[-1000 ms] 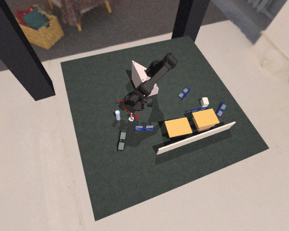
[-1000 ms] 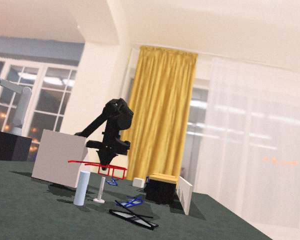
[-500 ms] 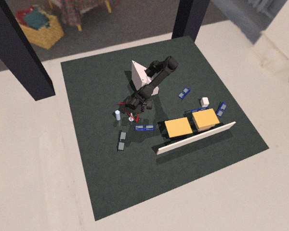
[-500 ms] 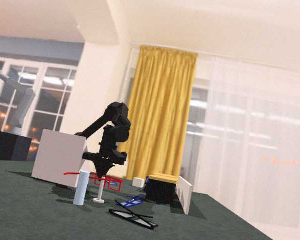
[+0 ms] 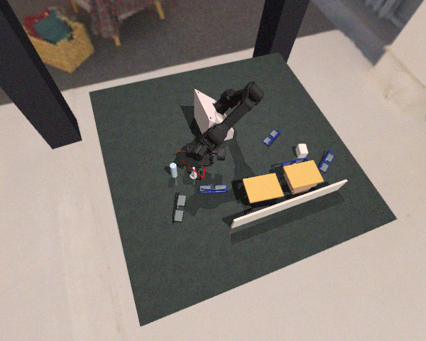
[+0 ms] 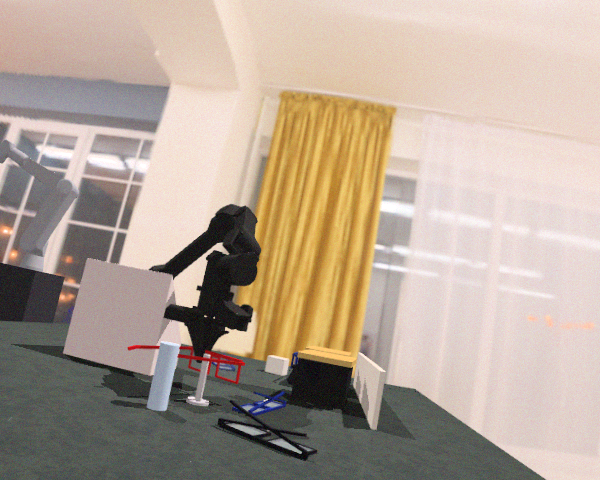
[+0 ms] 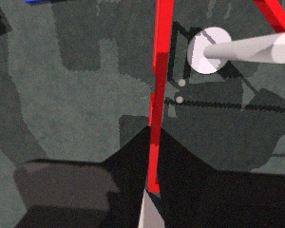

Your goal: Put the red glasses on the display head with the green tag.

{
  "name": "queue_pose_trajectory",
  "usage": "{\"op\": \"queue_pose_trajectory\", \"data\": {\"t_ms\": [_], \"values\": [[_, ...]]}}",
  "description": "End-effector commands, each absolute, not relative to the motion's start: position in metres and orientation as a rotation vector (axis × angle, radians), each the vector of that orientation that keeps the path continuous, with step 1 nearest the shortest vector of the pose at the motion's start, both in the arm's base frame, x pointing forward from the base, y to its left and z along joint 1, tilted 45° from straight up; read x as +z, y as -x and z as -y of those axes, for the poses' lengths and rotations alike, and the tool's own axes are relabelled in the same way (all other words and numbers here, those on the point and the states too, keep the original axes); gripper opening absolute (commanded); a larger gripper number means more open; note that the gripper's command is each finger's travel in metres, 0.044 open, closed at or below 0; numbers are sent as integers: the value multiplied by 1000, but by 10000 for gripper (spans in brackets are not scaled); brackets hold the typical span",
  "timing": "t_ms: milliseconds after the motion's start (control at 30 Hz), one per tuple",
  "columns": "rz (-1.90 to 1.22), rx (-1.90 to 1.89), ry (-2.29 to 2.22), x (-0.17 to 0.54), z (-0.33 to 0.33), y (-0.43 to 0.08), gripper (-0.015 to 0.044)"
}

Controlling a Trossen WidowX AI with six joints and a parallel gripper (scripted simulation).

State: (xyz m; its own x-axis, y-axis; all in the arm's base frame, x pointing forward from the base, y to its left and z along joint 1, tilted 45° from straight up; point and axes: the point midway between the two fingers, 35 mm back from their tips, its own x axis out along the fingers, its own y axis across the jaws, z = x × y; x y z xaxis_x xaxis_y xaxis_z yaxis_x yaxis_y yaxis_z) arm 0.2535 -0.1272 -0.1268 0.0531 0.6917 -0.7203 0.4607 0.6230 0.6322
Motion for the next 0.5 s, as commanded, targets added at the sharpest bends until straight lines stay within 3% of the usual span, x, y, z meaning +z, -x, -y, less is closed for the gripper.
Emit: {"op": "queue_pose_trajectory", "data": {"t_ms": [0,467], "values": [[-1582,228,-989,-124,125,-253,0],[-1582,228,-989,-119,120,-250,0]]}}
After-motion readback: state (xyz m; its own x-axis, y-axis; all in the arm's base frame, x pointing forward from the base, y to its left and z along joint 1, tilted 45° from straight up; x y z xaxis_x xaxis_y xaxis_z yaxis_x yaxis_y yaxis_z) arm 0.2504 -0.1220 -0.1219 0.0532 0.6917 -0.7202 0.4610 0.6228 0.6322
